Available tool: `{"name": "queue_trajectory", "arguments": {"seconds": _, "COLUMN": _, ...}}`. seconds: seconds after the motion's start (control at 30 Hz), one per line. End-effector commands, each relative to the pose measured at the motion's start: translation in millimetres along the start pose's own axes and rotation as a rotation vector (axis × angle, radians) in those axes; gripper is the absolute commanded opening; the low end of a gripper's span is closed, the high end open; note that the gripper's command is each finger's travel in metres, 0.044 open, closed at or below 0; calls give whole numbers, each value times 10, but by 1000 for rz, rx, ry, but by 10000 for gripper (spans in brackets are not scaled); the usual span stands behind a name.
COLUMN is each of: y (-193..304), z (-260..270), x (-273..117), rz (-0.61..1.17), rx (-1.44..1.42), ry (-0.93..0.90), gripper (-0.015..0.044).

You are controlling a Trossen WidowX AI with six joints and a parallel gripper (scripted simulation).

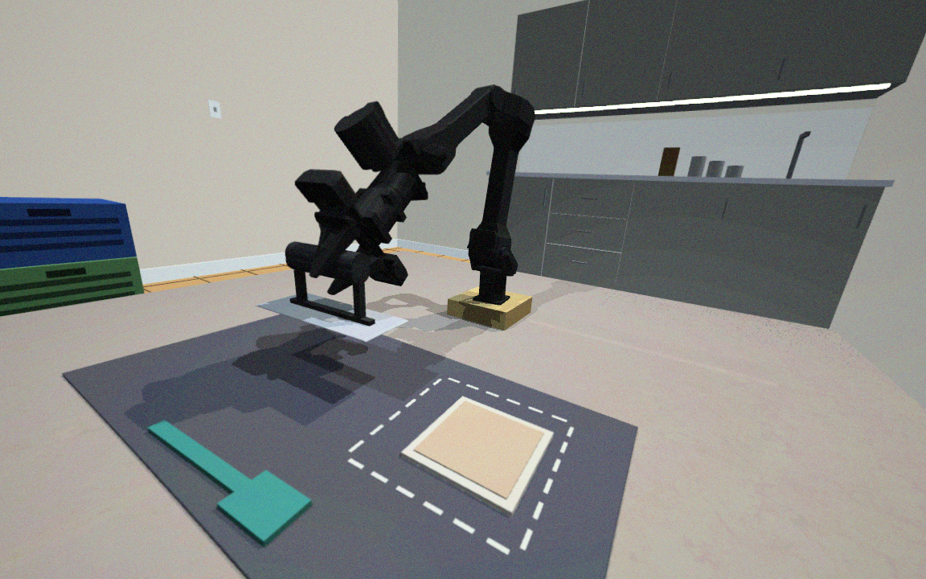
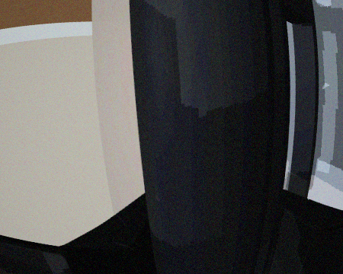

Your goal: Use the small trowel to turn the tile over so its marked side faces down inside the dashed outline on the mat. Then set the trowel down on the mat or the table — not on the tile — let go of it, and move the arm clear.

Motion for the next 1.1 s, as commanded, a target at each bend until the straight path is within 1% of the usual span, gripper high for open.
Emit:
{"name": "queue_trajectory", "arguments": {"seconds": 0.0, "y": -152, "z": -100, "x": -7, "rz": -5, "rx": -5, "ry": 2, "gripper": 0}}
{"name": "queue_trajectory", "arguments": {"seconds": 0.63, "y": -833, "z": -801, "x": -185, "rz": -16, "rx": -2, "ry": 7, "gripper": 0}}
{"name": "queue_trajectory", "arguments": {"seconds": 0.9, "y": -1025, "z": -1109, "x": -319, "rz": -28, "rx": 2, "ry": -12, "gripper": 0}}
{"name": "queue_trajectory", "arguments": {"seconds": 1.07, "y": -1039, "z": -1153, "x": -314, "rz": -29, "rx": 3, "ry": -15, "gripper": 0}}
Point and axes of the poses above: the point midway between the two fingers, 35 mm back from their tips, its own x axis out along the fingers, its own z axis across the jaws, y = z × x, the point moved 10 cm from there along -x, back along the fingers, and after that the axes turned 7 degrees about -x, right-handed, at the moved point
